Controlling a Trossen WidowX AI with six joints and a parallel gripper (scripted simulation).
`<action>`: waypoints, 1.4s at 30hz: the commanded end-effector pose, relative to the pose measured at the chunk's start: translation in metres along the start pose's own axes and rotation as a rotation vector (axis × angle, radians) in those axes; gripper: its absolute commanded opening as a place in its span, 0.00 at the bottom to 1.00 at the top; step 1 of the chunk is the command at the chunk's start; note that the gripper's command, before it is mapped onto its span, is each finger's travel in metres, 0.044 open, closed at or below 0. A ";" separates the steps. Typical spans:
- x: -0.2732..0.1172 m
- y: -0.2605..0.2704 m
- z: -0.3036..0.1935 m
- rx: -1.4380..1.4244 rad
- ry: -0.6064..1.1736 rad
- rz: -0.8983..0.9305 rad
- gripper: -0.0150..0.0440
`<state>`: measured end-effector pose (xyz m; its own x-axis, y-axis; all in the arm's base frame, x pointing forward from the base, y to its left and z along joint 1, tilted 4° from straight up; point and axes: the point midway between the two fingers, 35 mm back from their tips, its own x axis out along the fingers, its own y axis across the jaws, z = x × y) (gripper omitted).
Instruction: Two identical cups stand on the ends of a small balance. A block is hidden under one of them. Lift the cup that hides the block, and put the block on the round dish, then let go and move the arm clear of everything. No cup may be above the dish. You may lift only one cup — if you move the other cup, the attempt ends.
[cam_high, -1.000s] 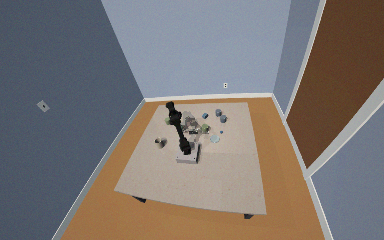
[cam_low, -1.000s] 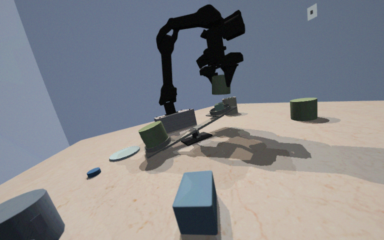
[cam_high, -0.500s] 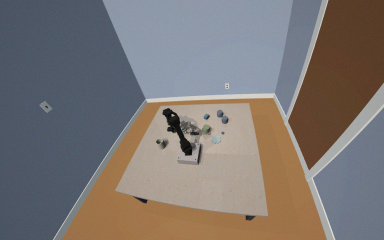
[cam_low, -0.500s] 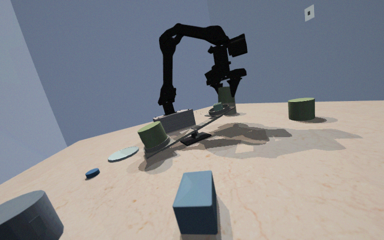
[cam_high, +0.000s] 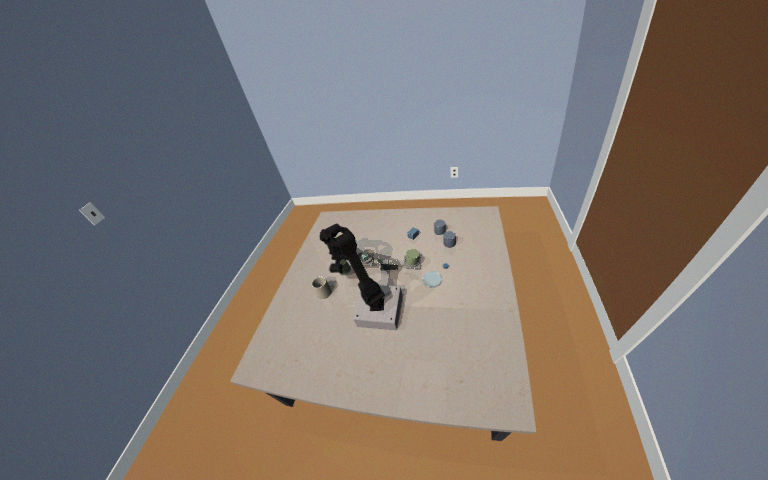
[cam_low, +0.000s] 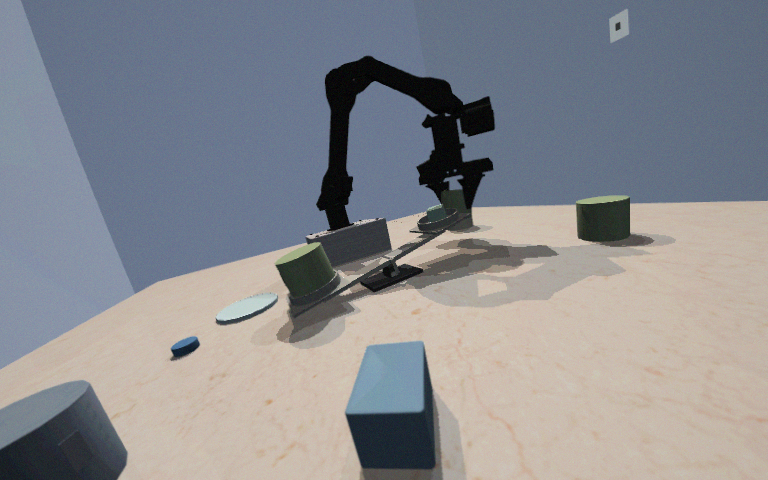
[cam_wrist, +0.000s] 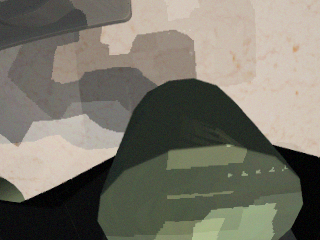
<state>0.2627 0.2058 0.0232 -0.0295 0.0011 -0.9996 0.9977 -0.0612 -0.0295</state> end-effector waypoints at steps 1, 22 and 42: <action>0.014 -0.001 0.000 0.006 -0.001 -0.005 0.25; 0.054 -0.002 0.001 0.006 -0.001 -0.006 0.25; 0.005 -0.001 0.000 0.006 -0.001 -0.005 1.00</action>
<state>0.2567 0.2022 -0.0107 -0.0571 -0.0201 -0.9982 0.9962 -0.0664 -0.0557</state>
